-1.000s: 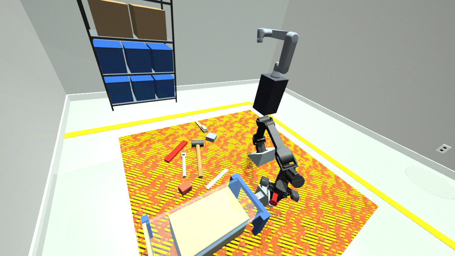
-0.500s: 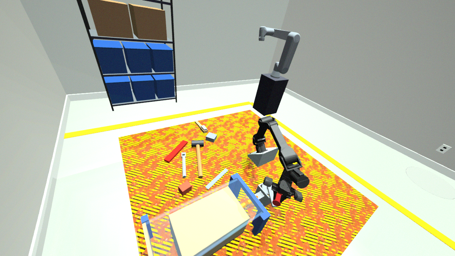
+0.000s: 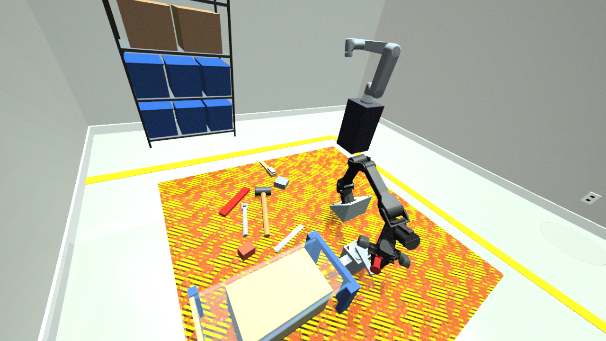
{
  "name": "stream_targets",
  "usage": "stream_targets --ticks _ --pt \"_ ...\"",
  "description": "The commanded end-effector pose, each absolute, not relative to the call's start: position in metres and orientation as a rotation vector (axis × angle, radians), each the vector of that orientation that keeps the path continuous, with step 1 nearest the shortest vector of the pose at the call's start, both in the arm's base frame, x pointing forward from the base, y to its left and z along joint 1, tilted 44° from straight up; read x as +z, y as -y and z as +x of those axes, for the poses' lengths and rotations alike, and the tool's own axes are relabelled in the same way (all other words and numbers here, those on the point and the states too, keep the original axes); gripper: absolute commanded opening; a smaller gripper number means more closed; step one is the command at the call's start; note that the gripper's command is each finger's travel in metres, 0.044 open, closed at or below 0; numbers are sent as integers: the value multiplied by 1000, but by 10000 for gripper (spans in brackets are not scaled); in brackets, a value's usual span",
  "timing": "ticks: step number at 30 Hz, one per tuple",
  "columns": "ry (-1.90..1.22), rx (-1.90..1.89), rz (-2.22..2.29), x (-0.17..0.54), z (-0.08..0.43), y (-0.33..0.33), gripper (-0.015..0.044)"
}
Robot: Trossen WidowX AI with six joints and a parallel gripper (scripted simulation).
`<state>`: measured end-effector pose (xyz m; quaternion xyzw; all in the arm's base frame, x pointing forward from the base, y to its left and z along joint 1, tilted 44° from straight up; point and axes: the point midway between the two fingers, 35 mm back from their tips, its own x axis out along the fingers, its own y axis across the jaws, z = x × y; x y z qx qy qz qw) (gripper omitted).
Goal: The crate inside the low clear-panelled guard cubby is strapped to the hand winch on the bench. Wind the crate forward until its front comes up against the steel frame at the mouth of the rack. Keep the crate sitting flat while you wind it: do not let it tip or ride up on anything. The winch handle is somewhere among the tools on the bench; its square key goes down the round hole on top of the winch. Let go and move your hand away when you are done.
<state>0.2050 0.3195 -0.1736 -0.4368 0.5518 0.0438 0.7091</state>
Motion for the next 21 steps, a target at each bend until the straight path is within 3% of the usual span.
stream_targets --ticks 1,21 --pt "-1250 107 -973 -177 189 -320 0" --pt "-1252 109 -973 -177 161 -319 0"
